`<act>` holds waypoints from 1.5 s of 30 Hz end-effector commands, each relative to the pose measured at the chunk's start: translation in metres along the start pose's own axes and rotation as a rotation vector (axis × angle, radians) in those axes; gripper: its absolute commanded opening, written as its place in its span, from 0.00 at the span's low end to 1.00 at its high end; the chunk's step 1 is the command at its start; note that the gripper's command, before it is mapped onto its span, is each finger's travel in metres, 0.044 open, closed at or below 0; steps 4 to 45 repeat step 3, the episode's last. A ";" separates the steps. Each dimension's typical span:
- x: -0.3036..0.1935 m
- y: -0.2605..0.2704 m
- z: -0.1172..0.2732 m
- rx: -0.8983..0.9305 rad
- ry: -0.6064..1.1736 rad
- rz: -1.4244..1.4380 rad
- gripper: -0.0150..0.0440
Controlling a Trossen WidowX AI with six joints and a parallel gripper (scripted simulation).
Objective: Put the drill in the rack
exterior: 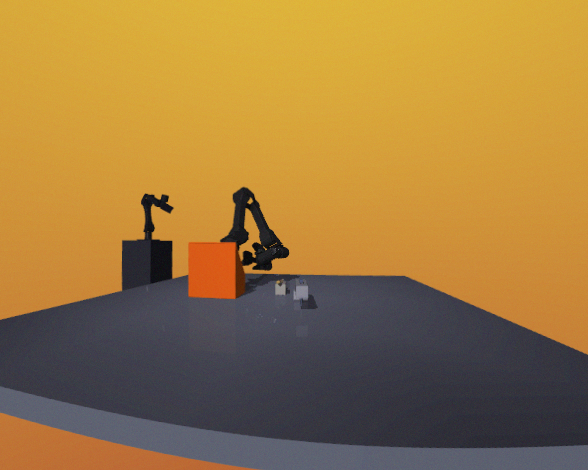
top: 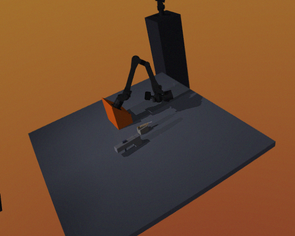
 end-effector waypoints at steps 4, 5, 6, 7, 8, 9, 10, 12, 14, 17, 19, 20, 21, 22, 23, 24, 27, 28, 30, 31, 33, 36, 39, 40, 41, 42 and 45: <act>0.001 -0.002 -0.001 0.004 -0.009 0.015 1.00; 0.001 -0.002 -0.001 0.004 -0.009 0.015 1.00; 0.001 -0.002 -0.001 0.004 -0.009 0.015 1.00; 0.001 -0.002 -0.001 0.004 -0.009 0.015 1.00; 0.001 -0.002 -0.001 0.004 -0.009 0.015 1.00; 0.001 -0.002 -0.001 0.004 -0.009 0.015 1.00; 0.001 -0.002 -0.001 0.004 -0.009 0.015 1.00; 0.001 -0.002 -0.001 0.004 -0.009 0.015 1.00; 0.001 -0.002 -0.001 0.004 -0.009 0.015 1.00; 0.001 -0.002 -0.001 0.004 -0.009 0.015 1.00; 0.001 -0.002 -0.001 0.004 -0.009 0.015 1.00; 0.001 -0.002 -0.001 0.004 -0.009 0.015 1.00; 0.001 -0.002 -0.001 0.004 -0.009 0.015 1.00; 0.001 -0.002 -0.001 0.004 -0.009 0.015 1.00; 0.001 -0.002 -0.001 0.004 -0.009 0.015 1.00; 0.001 -0.002 -0.001 0.004 -0.009 0.015 1.00; 0.001 -0.002 -0.001 0.004 -0.009 0.015 1.00; 0.001 -0.002 -0.001 0.004 -0.009 0.015 1.00; 0.001 -0.002 -0.001 0.004 -0.009 0.015 1.00; 0.001 -0.002 -0.001 0.004 -0.009 0.015 1.00; 0.001 -0.002 -0.001 0.004 -0.009 0.015 1.00; 0.001 -0.002 -0.001 0.004 -0.009 0.015 1.00; 0.001 -0.002 -0.001 0.004 -0.009 0.015 1.00; 0.001 -0.002 -0.001 0.004 -0.009 0.015 1.00; 0.001 -0.002 -0.001 0.004 -0.009 0.015 1.00; 0.001 -0.002 -0.001 0.004 -0.009 0.015 1.00; 0.001 -0.002 -0.001 0.004 -0.009 0.015 1.00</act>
Point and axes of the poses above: the point midway between the two fingers, 35 mm back from their tips, its own z axis back along the fingers, its own y axis across the jaws, x = y × z, the point moved 8 cm from there along z, back along the fingers, and after that the axes turned 8 degrees about z, right-handed, at the moved point
